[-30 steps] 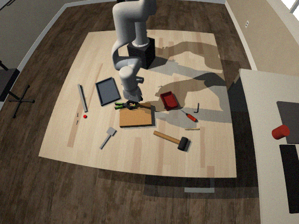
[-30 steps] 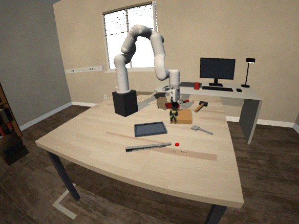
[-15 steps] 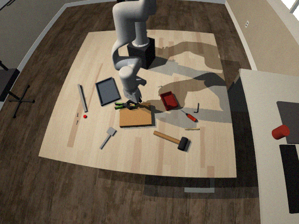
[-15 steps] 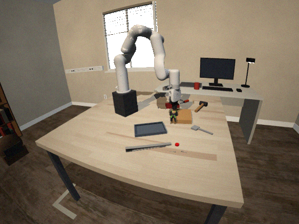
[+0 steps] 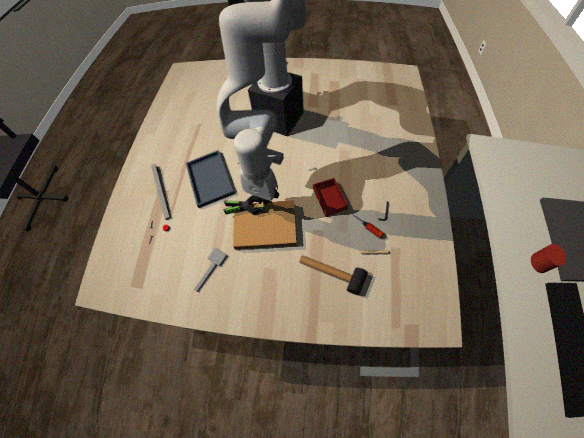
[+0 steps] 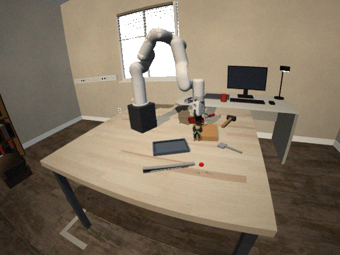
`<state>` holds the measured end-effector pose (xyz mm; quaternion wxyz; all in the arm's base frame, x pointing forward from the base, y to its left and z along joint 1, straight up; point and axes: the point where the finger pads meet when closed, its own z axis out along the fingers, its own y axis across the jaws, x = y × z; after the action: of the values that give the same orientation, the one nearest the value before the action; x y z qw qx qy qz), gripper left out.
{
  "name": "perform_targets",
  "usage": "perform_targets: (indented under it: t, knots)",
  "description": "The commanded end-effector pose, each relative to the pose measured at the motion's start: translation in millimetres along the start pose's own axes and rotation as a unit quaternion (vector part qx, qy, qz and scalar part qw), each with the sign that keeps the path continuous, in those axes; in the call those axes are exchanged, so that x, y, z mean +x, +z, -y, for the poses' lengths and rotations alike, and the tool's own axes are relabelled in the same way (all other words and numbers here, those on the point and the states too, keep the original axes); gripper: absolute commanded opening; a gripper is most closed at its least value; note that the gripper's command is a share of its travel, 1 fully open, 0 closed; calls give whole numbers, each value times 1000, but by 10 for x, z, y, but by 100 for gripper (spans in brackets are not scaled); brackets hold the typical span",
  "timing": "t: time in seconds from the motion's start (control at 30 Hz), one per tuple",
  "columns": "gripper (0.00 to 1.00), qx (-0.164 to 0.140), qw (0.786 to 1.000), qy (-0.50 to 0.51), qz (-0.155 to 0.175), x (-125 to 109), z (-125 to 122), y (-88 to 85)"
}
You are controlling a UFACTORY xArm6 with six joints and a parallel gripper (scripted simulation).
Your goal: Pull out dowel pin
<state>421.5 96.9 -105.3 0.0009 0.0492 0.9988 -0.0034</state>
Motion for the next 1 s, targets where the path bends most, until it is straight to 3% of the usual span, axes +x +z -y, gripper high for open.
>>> perform_targets:
  t: [0.0, 0.53, 0.97]
  knots:
    - [0, -4, 1000, -20, 1, -18, -5, -13]
    - [0, -4, 987, -160, 1, -18, -5, -16]
    - [0, -4, 959, -284, 2, -18, -5, -19]
